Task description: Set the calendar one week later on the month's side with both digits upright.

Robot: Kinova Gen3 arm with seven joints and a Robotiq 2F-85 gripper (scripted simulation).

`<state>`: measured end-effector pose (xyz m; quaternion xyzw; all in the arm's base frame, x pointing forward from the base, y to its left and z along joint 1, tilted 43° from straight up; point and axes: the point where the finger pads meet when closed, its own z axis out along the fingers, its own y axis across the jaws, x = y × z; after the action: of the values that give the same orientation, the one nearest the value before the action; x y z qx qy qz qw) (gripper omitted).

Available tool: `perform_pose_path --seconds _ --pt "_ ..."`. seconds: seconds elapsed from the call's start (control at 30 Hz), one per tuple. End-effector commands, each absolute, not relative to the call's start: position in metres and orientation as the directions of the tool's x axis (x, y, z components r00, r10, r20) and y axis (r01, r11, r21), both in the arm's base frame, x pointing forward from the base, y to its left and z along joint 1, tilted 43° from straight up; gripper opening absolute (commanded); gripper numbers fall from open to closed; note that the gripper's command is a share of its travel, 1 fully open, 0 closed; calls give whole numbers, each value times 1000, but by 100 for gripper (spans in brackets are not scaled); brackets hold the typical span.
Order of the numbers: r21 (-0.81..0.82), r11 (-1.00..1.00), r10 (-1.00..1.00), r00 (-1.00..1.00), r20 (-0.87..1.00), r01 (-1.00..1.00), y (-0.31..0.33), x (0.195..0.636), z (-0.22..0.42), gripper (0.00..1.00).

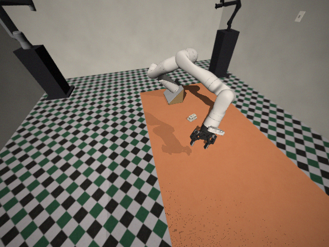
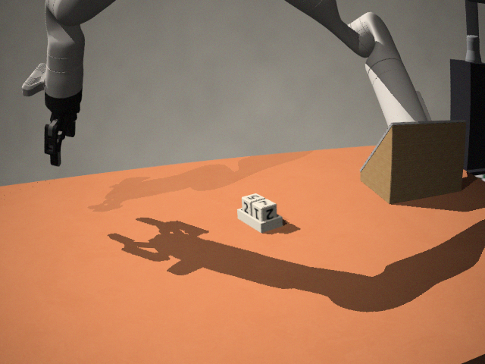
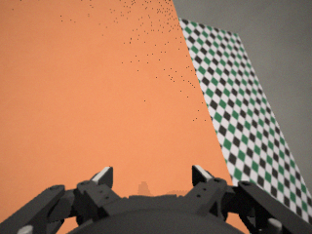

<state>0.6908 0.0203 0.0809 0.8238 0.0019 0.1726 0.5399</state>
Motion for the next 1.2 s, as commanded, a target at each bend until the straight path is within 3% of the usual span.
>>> perform_pose_path --seconds 0.0,0.2,0.27,0.77,1.17 --pt "879 -454 191 948 255 -145 35 668 84 100" --pt "847 -531 191 972 138 -16 53 602 58 100" --pt "847 -531 191 972 138 -16 53 602 58 100" --pt "702 -645 287 947 -146 303 89 407 21 100" --pt "645 -653 334 915 -226 398 90 342 20 100"
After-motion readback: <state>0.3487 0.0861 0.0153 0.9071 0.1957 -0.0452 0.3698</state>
